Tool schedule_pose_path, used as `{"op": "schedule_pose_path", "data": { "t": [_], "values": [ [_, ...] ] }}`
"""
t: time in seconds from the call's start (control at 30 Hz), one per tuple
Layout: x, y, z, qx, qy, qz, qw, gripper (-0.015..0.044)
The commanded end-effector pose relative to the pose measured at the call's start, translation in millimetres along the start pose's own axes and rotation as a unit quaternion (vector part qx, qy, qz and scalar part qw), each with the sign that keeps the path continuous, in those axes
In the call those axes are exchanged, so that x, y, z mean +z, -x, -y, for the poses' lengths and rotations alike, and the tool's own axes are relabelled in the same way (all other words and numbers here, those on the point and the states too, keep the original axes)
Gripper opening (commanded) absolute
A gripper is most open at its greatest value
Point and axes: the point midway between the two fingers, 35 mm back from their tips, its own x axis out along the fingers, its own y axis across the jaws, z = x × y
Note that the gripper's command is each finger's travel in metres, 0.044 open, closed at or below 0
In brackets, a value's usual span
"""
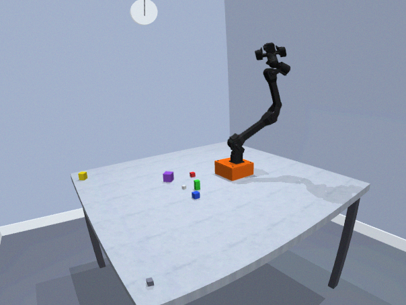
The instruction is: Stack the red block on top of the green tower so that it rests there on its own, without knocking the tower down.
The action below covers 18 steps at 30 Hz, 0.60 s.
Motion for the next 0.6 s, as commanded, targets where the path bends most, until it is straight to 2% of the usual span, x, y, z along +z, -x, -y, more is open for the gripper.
{"op": "schedule_pose_path", "data": {
  "t": [0.0, 0.3, 0.57],
  "values": [
    [51, 7, -54, 0.035, 0.026, 0.063, 0.997, 0.044],
    [123, 38, -172, 0.131, 0.067, 0.168, 0.975, 0.044],
    [158, 85, -285, 0.245, 0.095, 0.237, 0.935, 0.044]
  ]
}}
